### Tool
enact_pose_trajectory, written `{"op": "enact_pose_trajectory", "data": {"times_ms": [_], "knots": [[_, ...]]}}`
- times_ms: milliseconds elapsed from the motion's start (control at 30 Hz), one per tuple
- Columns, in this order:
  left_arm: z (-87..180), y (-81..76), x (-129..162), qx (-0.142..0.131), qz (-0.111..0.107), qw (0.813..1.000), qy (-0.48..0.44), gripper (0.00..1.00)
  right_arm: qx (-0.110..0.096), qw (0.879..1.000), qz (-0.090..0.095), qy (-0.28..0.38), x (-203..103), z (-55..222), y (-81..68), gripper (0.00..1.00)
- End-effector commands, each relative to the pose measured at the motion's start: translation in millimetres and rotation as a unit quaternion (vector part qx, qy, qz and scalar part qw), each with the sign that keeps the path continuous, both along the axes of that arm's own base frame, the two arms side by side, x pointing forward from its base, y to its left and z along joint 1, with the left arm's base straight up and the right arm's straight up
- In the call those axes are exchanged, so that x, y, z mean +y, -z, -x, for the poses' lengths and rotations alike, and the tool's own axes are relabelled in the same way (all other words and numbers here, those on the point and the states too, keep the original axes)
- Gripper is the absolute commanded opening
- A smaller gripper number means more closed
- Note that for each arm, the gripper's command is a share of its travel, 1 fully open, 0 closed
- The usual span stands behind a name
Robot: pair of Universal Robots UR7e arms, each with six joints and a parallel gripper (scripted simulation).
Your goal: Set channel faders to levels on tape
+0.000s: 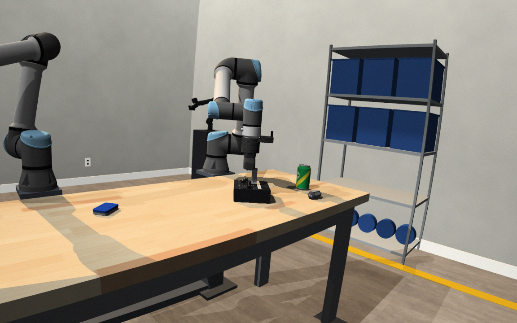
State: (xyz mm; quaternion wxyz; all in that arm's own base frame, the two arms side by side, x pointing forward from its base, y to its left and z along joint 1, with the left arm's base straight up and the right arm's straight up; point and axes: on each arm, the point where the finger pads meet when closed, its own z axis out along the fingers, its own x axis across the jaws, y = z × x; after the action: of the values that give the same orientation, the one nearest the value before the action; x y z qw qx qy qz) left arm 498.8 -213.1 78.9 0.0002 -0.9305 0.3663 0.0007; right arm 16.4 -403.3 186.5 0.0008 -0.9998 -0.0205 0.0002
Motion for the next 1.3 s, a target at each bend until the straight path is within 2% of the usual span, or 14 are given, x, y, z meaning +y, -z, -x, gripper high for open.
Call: {"op": "enact_pose_trajectory", "data": {"times_ms": [0,1267], "knots": [[0.6,-0.6,-1.3,-0.001,0.000,1.000,0.000,0.00,0.000,1.000,0.001,0.000,-0.4,-0.1,-0.5,1.00],[4.8,-0.6,-5.7,-0.001,0.000,1.000,0.000,0.00,0.000,1.000,0.001,0.000,-0.4,-0.1,-0.5,1.00]]}}
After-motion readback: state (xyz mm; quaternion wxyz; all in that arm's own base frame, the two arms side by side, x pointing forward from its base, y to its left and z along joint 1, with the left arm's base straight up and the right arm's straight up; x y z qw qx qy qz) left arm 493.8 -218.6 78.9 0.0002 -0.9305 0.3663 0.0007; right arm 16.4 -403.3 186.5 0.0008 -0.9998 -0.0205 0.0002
